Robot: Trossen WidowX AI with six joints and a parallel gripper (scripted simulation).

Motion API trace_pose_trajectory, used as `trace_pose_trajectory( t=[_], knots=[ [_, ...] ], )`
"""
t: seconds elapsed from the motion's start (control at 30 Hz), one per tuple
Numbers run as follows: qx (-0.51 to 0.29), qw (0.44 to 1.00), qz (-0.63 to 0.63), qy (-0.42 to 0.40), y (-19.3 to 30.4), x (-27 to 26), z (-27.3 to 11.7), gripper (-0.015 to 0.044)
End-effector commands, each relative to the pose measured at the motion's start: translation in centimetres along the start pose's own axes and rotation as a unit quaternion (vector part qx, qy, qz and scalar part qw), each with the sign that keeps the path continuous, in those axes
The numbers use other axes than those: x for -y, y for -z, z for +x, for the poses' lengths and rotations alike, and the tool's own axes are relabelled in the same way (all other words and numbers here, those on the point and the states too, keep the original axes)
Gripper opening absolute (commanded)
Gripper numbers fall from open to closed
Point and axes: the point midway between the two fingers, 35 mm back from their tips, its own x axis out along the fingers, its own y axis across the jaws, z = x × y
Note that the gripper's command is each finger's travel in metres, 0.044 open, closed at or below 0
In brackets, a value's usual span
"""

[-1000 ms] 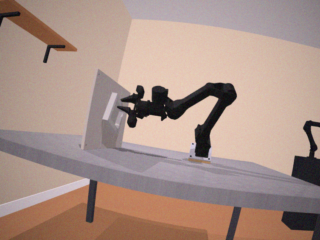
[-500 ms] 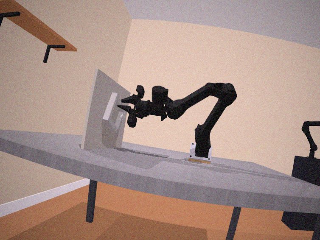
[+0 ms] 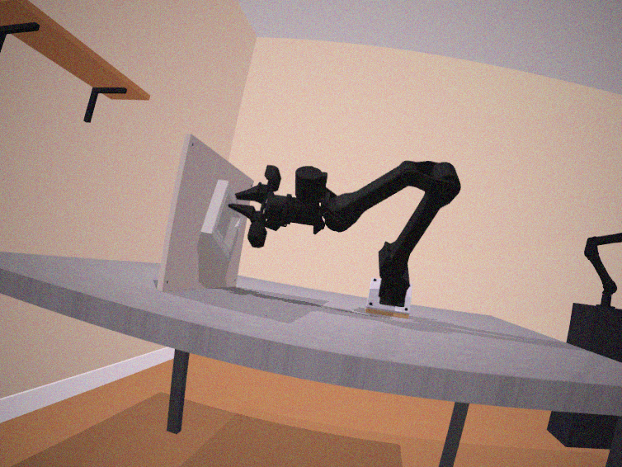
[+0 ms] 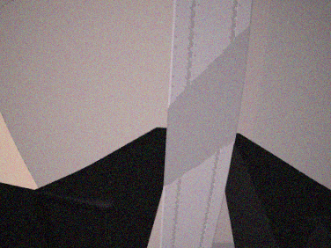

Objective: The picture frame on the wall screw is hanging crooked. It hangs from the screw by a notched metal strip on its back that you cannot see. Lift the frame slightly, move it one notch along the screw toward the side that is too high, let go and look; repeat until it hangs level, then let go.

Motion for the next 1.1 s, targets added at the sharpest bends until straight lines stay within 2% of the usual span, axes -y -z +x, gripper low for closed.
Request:
trace_pose_trajectory(
  t=[0.0, 1.07],
  knots=[
    [0.000, 1.000, -0.002, -0.002, -0.02, -0.31, 0.02, 0.0000],
    [0.000, 1.000, -0.002, -0.002, -0.02, -1.19, 0.02, 0.0000]
  ],
)
